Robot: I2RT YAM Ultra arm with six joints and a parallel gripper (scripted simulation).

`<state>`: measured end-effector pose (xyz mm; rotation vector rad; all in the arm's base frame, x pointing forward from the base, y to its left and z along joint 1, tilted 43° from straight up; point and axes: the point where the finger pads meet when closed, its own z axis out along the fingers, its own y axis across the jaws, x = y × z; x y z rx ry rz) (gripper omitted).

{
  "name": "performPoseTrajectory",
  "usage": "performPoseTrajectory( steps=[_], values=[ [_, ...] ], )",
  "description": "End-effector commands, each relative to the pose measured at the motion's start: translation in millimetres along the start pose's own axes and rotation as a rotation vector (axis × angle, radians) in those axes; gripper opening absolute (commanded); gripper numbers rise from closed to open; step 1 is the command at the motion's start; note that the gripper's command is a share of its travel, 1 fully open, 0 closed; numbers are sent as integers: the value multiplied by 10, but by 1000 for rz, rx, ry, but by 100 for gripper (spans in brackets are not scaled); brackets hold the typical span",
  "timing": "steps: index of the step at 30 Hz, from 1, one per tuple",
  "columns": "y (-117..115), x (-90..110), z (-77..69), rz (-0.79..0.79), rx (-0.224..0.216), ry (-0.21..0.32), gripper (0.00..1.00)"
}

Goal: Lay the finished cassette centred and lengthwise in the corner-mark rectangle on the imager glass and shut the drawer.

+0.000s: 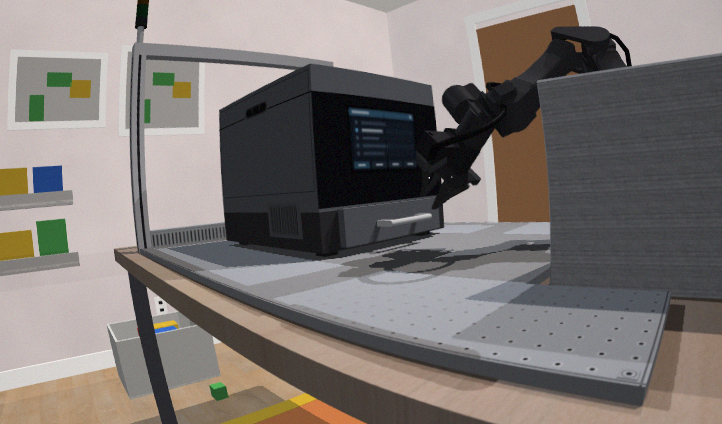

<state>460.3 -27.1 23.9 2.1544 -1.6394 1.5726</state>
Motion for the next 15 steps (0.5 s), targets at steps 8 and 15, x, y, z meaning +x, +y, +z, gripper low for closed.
performPoseTrajectory(
  steps=[8, 15],
  values=[
    [-182, -23, -161, 19, 39, -17, 35],
    [-182, -22, -161, 19, 39, -17, 35]
  ],
)
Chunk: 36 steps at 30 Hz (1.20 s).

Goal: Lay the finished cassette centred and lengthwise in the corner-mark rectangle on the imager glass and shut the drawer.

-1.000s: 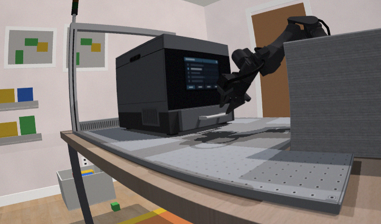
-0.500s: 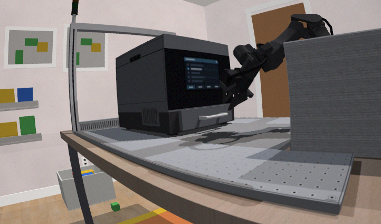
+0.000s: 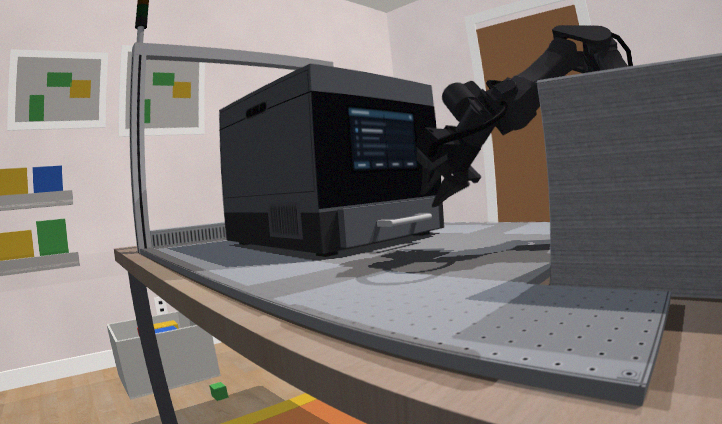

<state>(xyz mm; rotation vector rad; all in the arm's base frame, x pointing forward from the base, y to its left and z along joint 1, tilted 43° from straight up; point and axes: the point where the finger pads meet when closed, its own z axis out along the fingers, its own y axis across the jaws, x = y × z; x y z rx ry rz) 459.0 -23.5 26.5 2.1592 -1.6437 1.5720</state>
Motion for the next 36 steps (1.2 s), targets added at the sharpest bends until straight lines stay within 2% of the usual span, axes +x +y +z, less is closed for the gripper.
performPoseTrajectory(
  steps=[1, 31, 32, 36],
  values=[
    [-162, -16, -120, 16, 37, -13, 35],
    [-162, -16, -120, 16, 37, -13, 35],
    [-18, -37, -161, 29, 4, 2, 35],
    [92, -37, -310, 147, -40, 50, 35]
  ],
)
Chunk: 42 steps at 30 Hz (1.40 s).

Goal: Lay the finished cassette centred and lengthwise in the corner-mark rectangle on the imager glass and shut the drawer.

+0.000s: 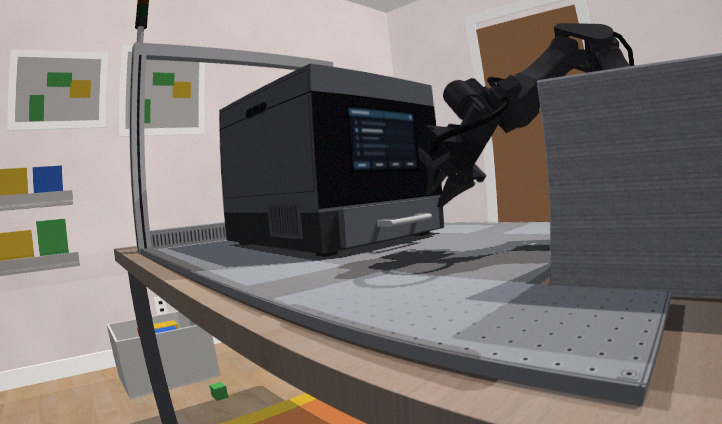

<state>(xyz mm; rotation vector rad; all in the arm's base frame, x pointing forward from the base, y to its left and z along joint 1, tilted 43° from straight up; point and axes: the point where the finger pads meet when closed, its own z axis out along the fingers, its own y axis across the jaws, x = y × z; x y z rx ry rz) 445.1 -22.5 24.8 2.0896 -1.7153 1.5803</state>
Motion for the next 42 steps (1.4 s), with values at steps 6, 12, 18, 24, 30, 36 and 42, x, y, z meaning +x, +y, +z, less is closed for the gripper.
performPoseTrajectory(
  steps=[6, 12, 18, 24, 30, 36, 42],
  values=[
    [36, 12, -438, 297, -65, 92, 35],
    [191, -8, -575, 406, -118, 136, 35],
    [462, -61, -762, 554, -206, 208, 35],
    [677, -84, -988, 728, -292, 266, 35],
    [813, -80, -1139, 842, -342, 315, 35],
    [992, -75, -1341, 1014, -417, 387, 35],
    [1013, -32, -1308, 1196, -499, 475, 35]
  ],
)
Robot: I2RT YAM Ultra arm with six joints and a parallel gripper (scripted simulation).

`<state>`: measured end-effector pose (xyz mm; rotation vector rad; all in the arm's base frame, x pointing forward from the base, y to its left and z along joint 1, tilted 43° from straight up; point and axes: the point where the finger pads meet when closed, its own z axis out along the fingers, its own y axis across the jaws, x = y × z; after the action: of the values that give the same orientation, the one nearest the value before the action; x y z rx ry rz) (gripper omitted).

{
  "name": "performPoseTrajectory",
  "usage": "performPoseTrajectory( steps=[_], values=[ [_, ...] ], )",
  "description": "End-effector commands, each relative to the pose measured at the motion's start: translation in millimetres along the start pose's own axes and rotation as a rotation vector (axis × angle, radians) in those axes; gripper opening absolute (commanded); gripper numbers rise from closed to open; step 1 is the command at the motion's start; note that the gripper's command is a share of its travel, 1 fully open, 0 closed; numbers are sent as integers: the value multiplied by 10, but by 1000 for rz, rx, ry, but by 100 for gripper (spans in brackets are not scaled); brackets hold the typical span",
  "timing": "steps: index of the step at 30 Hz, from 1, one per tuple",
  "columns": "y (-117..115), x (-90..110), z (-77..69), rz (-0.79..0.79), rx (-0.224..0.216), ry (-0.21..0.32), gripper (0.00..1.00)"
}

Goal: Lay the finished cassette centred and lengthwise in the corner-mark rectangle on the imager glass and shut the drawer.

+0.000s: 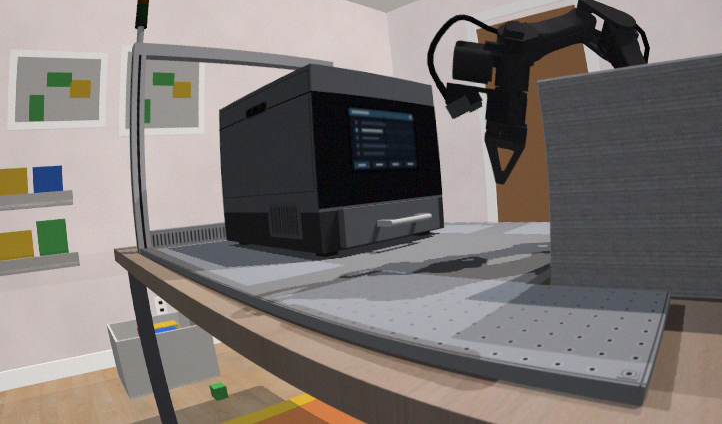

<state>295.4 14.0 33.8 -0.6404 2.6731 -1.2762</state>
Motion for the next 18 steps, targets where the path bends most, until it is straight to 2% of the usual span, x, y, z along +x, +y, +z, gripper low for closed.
performPoseTrajectory(
  steps=[1, 11, 18],
  values=[
    [49, 113, -7, 160, -47, 188, 35],
    [47, 114, -8, 412, -133, 288, 35],
    [79, 93, -49, 399, -133, 273, 35]
  ],
)
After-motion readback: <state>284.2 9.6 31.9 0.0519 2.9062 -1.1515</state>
